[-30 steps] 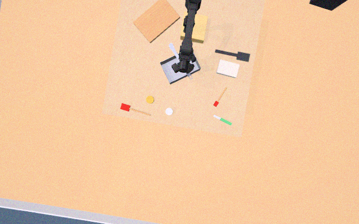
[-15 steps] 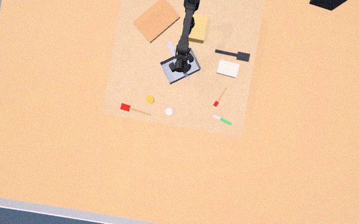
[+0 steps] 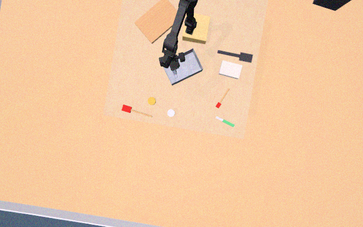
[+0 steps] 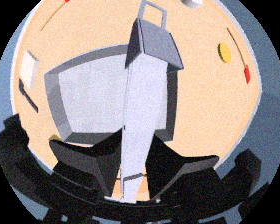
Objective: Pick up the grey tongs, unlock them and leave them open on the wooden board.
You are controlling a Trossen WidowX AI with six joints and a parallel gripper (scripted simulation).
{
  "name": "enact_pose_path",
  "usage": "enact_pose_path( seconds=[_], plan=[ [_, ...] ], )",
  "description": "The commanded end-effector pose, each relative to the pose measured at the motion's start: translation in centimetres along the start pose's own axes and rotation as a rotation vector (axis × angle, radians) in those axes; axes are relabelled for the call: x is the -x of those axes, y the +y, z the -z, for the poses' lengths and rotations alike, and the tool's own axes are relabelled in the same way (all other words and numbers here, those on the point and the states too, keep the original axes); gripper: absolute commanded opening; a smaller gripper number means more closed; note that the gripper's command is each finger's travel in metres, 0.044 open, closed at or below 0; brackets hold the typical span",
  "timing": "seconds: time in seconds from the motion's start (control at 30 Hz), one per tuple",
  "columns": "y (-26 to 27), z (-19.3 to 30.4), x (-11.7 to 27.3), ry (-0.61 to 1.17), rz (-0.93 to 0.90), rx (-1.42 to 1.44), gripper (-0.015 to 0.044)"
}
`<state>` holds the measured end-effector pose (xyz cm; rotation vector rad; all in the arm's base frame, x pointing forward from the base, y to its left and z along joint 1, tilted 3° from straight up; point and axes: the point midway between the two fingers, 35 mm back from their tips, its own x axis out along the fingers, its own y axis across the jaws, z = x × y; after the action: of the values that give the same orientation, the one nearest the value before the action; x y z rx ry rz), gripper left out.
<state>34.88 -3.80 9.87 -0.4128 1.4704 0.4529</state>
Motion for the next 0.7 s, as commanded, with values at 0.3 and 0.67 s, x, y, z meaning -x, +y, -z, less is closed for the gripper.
enact_pose_path(
  seconds=[0.3, 0.67],
  plan=[
    [-6.0, 5.8, 0.7, 0.011, 0.003, -0.274, -0.0150],
    [-9.7, 11.4, 1.3, 0.019, 0.001, -0.485, -0.0150]
  ],
)
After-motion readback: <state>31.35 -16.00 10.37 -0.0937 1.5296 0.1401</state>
